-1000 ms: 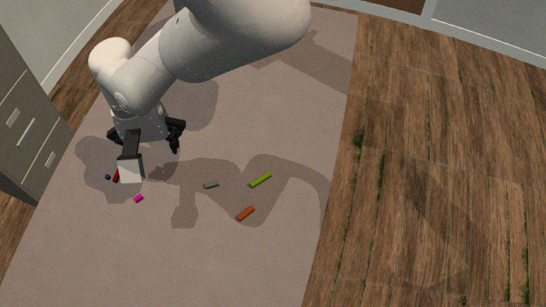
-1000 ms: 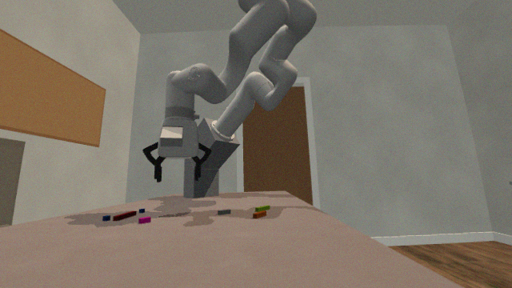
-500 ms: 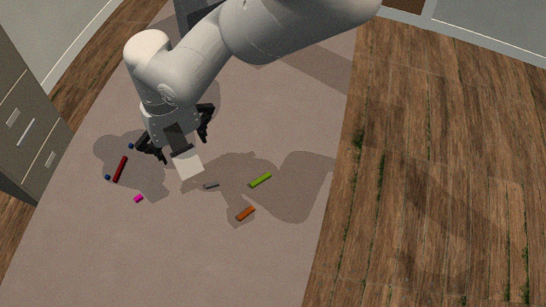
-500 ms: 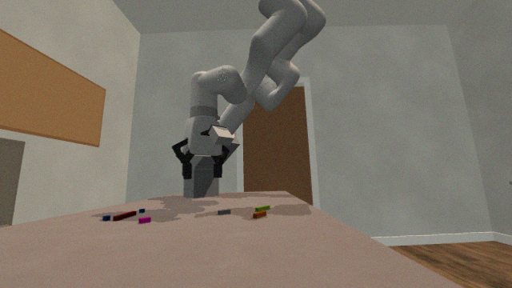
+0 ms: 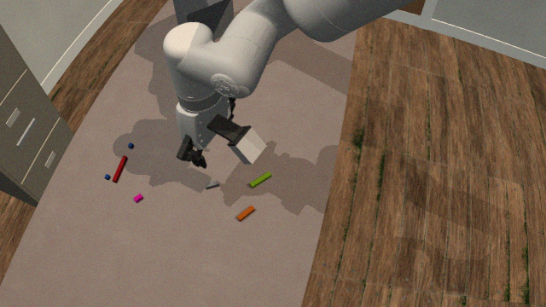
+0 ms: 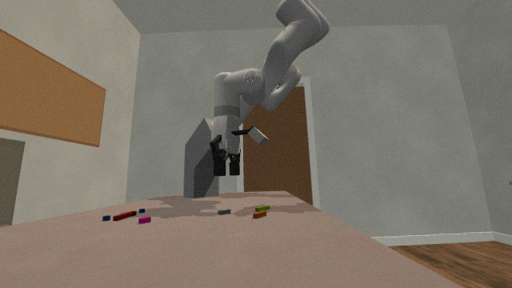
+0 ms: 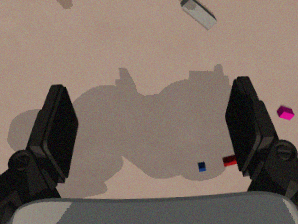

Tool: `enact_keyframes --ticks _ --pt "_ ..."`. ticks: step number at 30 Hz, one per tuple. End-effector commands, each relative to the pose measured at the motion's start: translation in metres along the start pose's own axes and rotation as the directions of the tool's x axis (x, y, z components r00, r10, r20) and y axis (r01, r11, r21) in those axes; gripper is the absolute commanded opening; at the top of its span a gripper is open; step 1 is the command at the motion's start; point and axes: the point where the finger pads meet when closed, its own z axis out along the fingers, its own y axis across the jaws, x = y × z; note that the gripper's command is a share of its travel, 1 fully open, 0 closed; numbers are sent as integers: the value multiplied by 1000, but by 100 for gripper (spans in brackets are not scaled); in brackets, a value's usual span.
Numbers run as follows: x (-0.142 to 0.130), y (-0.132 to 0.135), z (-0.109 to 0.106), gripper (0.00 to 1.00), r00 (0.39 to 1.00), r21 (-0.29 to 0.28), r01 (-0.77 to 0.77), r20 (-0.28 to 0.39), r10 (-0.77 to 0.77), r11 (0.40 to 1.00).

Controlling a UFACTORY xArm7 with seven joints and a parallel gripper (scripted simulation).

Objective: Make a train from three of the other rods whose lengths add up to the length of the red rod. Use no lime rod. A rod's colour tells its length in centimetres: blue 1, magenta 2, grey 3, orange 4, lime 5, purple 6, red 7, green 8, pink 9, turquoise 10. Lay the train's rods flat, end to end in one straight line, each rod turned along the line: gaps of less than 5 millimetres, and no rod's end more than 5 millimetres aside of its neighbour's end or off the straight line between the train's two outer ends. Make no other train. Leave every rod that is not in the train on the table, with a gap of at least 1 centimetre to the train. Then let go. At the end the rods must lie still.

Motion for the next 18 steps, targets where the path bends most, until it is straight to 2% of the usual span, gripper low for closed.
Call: enact_keyframes --ticks 1,6,12,14,16,18 --pt "22 -13 -4 100 986 -15 166 3 -166 986" --pt "43 -25 -6 100 944 -15 329 5 -329 944" --pt "68 -41 -8 100 860 -14 510 8 -510 860" --pt "68 -41 -8 100 860 -14 510 8 -510 860" --pt "83 -50 -9 100 792 -13 610 9 -610 792" --pt "89 -54 -10 100 760 -13 650 10 -650 760"
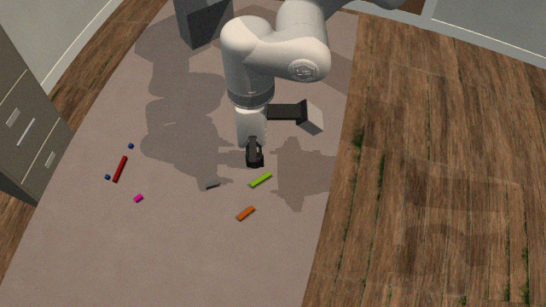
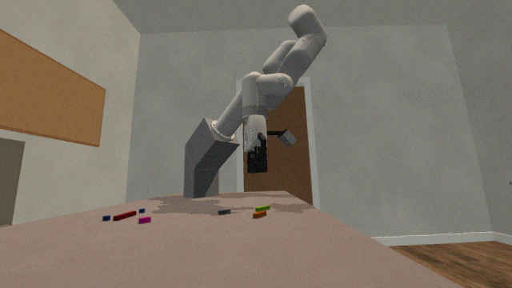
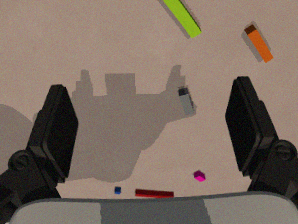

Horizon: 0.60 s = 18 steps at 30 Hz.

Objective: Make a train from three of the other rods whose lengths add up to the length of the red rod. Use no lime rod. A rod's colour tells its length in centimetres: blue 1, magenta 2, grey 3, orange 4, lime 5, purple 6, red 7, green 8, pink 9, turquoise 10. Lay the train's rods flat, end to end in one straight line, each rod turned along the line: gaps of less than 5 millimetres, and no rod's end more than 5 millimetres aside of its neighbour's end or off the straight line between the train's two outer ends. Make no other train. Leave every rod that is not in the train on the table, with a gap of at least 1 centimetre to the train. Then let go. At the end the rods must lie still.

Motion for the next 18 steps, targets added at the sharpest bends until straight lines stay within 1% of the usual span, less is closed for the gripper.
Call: enact_keyframes --ticks 1,5,10,18 --pt "26 1 -5 100 986 -8 166 8 -166 986" --pt "47 2 -6 100 954 -7 299 9 -299 954" --pt "70 2 -8 100 895 -6 446 10 -446 895" --pt "76 2 -9 100 877 -6 480 11 -480 877"
